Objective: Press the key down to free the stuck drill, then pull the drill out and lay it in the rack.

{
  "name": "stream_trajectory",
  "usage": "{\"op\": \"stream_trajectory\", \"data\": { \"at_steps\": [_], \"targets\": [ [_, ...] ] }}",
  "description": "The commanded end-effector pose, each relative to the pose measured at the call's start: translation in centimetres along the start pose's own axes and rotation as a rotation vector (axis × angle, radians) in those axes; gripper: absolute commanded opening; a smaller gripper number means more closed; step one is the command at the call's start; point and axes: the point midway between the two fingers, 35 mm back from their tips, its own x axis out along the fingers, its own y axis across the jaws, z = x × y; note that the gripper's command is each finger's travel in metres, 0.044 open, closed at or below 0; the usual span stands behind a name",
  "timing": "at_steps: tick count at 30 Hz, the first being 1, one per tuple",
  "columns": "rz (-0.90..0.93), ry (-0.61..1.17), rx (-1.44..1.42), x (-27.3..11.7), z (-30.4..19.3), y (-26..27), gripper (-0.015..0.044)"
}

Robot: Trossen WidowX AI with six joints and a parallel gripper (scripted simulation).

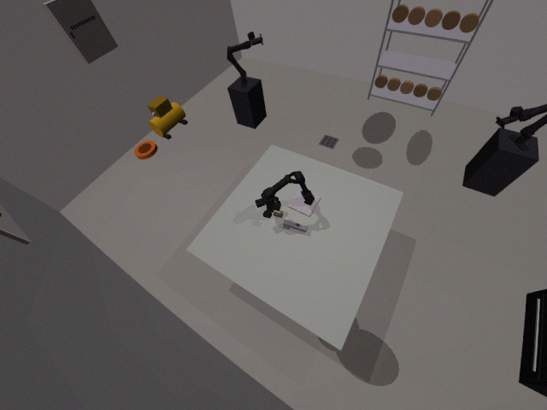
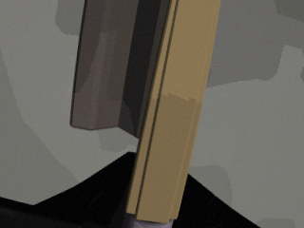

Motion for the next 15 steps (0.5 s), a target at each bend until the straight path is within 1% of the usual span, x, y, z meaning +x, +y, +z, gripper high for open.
{"op": "stream_trajectory", "data": {
  "at_steps": [1, 11, 15],
  "targets": [
    [-0.006, 0.012, -0.005, -0.4, -0.3, 0.7, 0.0000],
    [-0.005, 0.012, -0.005, -1.1, -0.7, 1.8, 0.0000],
    [-0.005, 0.012, -0.005, -0.3, -0.7, 1.7, 0.0000]
  ]
}}
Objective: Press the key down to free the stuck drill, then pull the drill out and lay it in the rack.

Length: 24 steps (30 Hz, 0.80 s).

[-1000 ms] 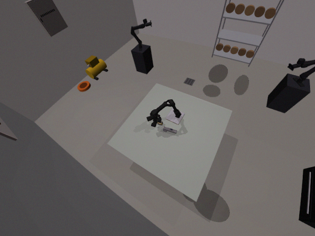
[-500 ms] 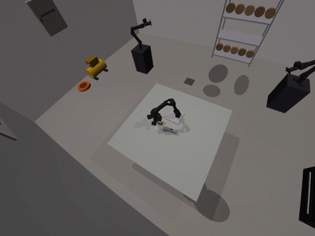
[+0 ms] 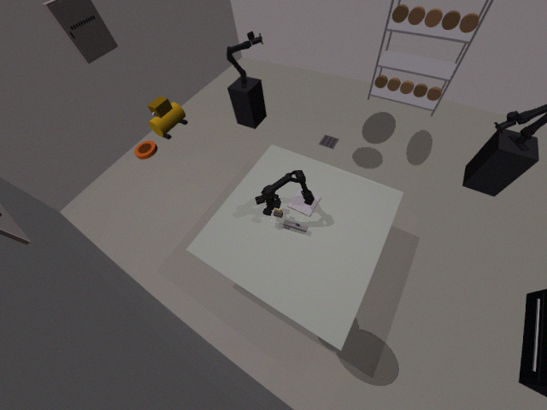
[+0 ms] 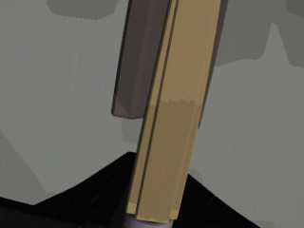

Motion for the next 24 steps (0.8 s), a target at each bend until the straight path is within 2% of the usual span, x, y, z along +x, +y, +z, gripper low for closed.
{"op": "stream_trajectory", "data": {
  "at_steps": [1, 24],
  "targets": [
    [-0.003, 0.008, -0.006, 0.6, 0.0, 0.0, 0.0000],
    [-0.003, 0.008, -0.006, 3.4, 0.0, -0.1, 0.0000]
  ]
}}
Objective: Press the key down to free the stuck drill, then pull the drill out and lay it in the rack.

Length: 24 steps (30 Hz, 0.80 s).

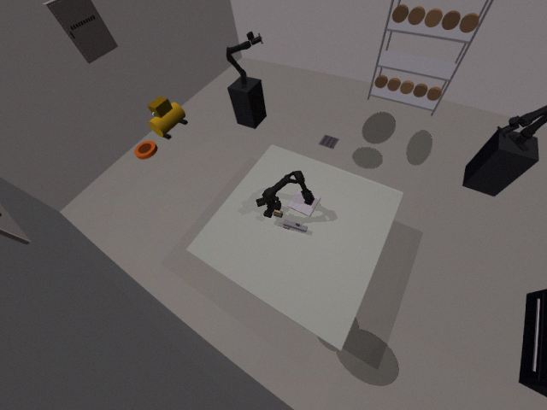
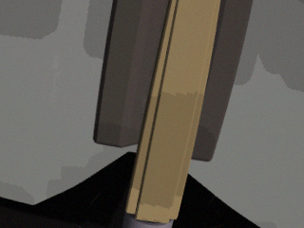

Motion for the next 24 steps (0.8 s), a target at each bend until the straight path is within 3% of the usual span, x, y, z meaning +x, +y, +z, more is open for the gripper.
{"op": "stream_trajectory", "data": {
  "at_steps": [1, 10, 24],
  "targets": [
    [0.003, 0.000, 0.000, 0.6, 0.0, 0.0, 0.0000],
    [0.003, 0.000, 0.000, 1.6, 0.0, 0.0, 0.0000],
    [0.000, -0.001, 0.000, 1.1, 0.0, 0.0, 0.0367]
  ]
}}
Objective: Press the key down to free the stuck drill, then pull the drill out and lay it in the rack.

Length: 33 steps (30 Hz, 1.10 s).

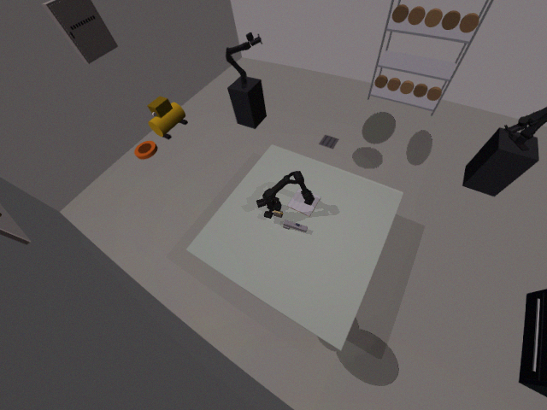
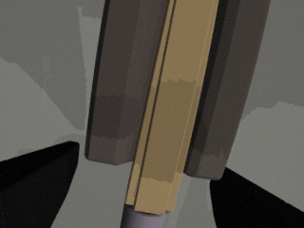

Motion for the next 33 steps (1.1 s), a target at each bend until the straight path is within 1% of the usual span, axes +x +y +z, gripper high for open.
{"op": "stream_trajectory", "data": {
  "at_steps": [1, 3, 7, 25, 28, 29, 33],
  "targets": [
    [0.000, 0.000, 0.000, -0.1, 0.0, 0.0, 0.0394],
    [0.000, 0.000, 0.000, -0.1, 0.0, 0.0, 0.0440],
    [0.002, 0.001, 0.000, -2.0, 0.1, 0.0, 0.0440],
    [0.002, 0.001, 0.000, -7.9, 0.0, 0.0, 0.0440],
    [0.002, 0.001, 0.000, -8.0, 0.0, 0.0, 0.0440],
    [0.002, -0.002, -0.005, -7.3, 0.1, -0.2, 0.0440],
    [-0.047, 0.066, -0.051, -8.1, 1.0, -3.2, 0.0440]
  ]
}}
